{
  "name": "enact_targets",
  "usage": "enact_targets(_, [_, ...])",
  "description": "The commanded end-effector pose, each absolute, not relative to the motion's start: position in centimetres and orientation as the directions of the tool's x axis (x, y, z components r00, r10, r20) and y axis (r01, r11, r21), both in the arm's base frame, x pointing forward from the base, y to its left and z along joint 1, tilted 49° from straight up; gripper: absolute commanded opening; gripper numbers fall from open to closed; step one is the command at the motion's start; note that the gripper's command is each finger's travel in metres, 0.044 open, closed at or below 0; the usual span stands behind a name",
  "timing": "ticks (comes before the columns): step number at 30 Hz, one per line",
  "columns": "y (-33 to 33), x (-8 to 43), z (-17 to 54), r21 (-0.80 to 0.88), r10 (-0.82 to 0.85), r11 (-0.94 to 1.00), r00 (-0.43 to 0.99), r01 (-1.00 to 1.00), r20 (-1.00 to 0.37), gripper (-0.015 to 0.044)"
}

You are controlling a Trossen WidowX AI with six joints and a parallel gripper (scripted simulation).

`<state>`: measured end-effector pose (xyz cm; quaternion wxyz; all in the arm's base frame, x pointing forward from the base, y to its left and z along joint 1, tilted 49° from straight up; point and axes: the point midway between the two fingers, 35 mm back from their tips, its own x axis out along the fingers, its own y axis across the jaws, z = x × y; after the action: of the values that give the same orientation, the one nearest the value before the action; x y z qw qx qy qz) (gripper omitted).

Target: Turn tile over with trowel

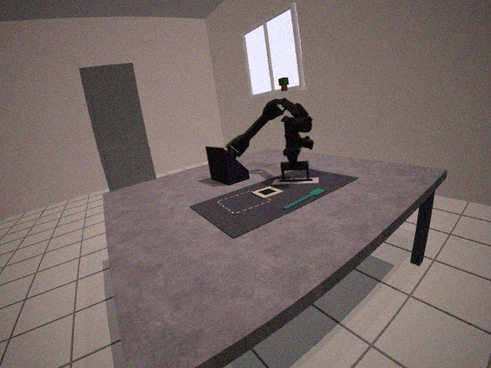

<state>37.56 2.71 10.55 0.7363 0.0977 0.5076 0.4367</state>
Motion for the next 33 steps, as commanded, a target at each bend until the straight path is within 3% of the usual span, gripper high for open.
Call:
enact_targets(1, [2.81,37.54,10.57,0.638,0.745,0.626,0.102,-0.448,-0.659,0.0130])
enact_targets(17, [2.81,37.54,10.57,0.749,0.745,0.663,0.102,0.002,-0.659,0.0130])
enact_targets(33, [2.80,37.54,10.57,0.698,0.745,0.556,0.102,0.452,-0.659,0.0130])
